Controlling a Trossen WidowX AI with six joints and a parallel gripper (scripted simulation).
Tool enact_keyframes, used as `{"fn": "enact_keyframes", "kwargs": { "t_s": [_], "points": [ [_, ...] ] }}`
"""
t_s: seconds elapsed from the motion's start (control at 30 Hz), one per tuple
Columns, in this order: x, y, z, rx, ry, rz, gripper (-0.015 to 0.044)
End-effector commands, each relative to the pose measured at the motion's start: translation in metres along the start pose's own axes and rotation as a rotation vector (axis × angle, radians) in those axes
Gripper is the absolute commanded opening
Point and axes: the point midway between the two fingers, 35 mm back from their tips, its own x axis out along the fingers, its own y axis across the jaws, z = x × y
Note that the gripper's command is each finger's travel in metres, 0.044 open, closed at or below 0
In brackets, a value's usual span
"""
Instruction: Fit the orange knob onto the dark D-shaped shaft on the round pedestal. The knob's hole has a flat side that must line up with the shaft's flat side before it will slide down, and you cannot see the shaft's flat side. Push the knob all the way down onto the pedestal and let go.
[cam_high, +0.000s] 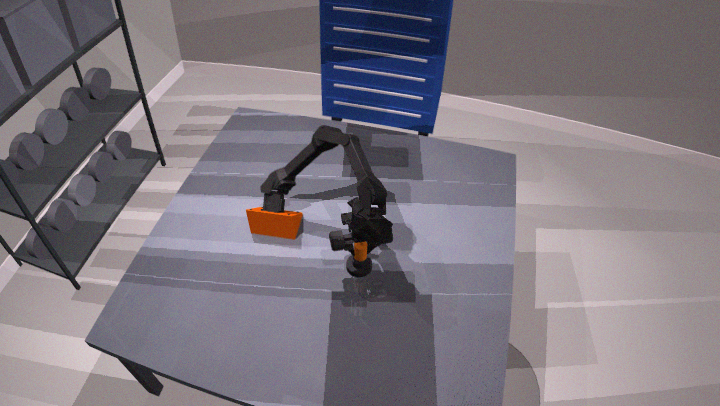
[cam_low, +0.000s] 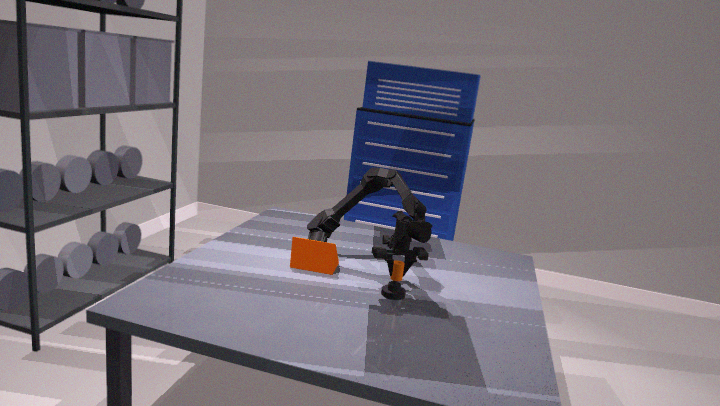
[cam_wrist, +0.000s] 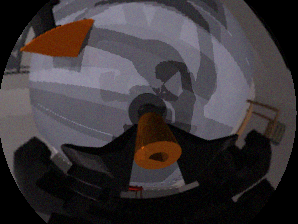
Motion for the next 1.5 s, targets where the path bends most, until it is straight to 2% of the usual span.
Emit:
{"fn": "enact_keyframes", "kwargs": {
  "t_s": [0.0,0.9,1.13,1.47],
  "points": [
    [0.0004,0.0027,0.0028,-0.002,-0.002,0.000,0.0000],
    [-0.0024,0.0011,0.0003,-0.003,-0.002,0.000,0.0000],
    [-0.0042,-0.0005,-0.0007,-0.202,-0.002,0.000,0.0000],
    [-0.0018,-0.0014,-0.0015,-0.212,-0.002,0.000,0.0000]
  ]
}}
